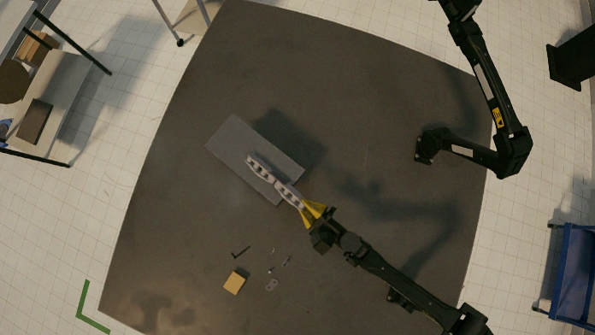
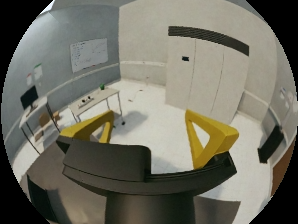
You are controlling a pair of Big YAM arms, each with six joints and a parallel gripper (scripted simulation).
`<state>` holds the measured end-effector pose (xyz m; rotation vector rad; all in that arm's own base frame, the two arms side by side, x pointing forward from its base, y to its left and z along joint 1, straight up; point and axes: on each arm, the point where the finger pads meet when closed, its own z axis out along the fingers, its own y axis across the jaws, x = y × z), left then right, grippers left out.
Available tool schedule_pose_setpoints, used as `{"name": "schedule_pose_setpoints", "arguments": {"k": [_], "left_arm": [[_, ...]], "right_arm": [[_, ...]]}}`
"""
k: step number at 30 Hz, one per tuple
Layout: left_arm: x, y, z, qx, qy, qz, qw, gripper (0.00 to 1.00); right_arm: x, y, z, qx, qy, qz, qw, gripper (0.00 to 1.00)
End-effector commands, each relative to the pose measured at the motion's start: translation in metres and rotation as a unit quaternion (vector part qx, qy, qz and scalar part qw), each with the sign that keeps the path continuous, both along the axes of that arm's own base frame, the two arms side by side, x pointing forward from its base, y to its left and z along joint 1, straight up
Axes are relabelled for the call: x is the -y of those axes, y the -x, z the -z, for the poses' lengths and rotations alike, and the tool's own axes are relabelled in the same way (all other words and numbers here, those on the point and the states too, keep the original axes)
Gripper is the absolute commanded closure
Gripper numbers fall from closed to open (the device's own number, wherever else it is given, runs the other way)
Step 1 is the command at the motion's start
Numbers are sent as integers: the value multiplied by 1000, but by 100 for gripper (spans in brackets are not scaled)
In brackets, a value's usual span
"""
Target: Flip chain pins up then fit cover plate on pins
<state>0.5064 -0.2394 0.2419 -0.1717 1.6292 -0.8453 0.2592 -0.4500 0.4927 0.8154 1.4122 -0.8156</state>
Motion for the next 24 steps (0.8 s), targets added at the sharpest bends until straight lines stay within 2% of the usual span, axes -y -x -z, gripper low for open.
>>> {"name": "schedule_pose_setpoints", "arguments": {"k": [1,24], "left_arm": [[16,-15,-45,55,5,6,998,81],[20,-14,-44,86,-59,2,994,81]], "right_arm": [[-6,-2,-14,8,13,-4,1000,0],[-6,-2,-14,8,13,-4,1000,0]]}}
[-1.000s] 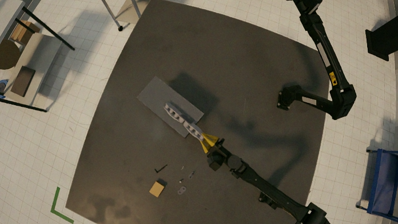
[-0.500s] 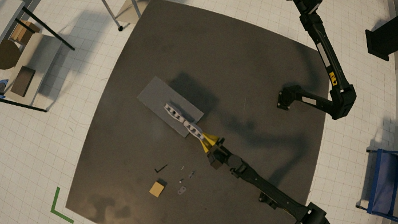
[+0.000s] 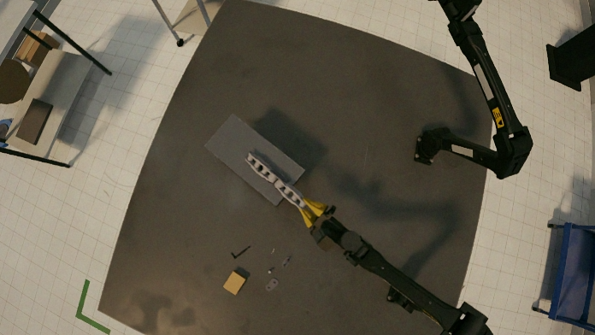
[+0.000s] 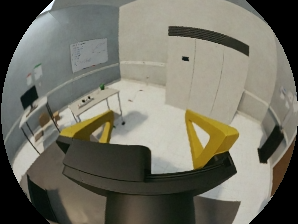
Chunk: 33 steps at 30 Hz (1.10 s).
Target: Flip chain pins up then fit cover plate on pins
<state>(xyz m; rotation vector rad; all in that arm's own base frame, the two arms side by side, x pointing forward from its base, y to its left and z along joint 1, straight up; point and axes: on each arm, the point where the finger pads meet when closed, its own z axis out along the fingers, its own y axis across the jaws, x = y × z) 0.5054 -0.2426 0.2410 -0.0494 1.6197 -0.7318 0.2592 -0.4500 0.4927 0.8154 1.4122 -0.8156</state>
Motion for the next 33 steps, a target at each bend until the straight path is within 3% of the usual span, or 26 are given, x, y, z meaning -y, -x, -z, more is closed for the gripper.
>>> {"name": "schedule_pose_setpoints", "arguments": {"k": [1,33], "left_arm": [[17,-15,-44,55,3,5,998,81],[20,-13,-41,94,-80,0,992,81]], "right_arm": [[-6,-2,-14,8,13,-4,1000,0],[-6,-2,-14,8,13,-4,1000,0]]}}
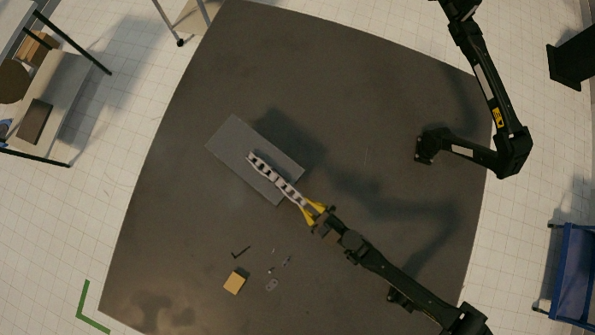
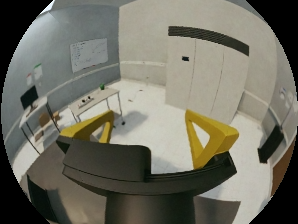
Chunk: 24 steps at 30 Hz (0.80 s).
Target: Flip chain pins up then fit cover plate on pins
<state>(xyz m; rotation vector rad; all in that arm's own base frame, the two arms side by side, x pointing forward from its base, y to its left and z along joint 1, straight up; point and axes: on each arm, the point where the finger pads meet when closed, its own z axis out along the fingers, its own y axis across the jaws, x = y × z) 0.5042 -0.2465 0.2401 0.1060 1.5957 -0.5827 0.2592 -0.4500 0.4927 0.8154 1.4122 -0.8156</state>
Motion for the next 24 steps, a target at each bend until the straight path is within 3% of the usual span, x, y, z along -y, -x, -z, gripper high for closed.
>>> {"name": "schedule_pose_setpoints", "arguments": {"k": [1,24], "left_arm": [[16,-14,-43,54,3,6,999,81],[18,-12,-40,79,-51,2,996,81]], "right_arm": [[-6,-2,-14,8,13,-4,1000,0],[-6,-2,-14,8,13,-4,1000,0]]}}
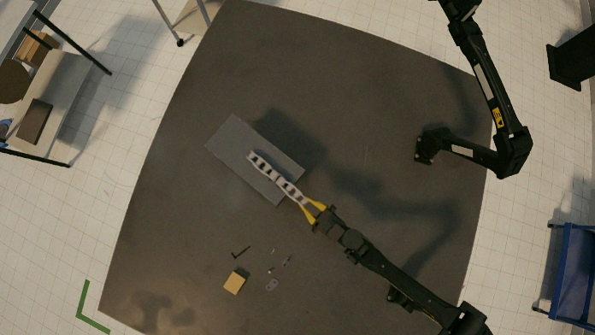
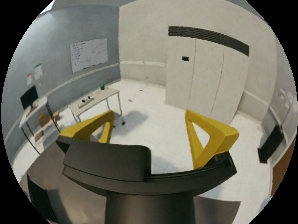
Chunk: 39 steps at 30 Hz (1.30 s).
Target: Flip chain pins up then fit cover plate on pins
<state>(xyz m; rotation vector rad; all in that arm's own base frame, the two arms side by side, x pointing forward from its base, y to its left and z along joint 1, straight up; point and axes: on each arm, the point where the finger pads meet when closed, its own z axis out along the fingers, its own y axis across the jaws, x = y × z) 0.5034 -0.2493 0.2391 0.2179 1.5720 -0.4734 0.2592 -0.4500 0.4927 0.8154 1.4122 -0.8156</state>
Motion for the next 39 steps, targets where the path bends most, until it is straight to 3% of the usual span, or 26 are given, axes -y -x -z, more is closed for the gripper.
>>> {"name": "schedule_pose_setpoints", "arguments": {"k": [1,17,31,35,39], "left_arm": [[9,-14,-42,49,9,0,999,81],[15,-12,-38,68,-34,2,997,81],[7,0,-11,55,-66,1,996,81],[6,-3,-18,60,-63,-2,996,81],[5,5,-1,47,-71,2,996,81]], "right_arm": [[-6,-2,-14,8,13,-4,1000,0],[-6,-2,-14,8,13,-4,1000,0],[-6,-2,-14,8,13,-4,1000,0],[-6,-2,-14,8,13,-4,1000,0],[-6,-2,-14,8,13,-4,1000,0]]}}
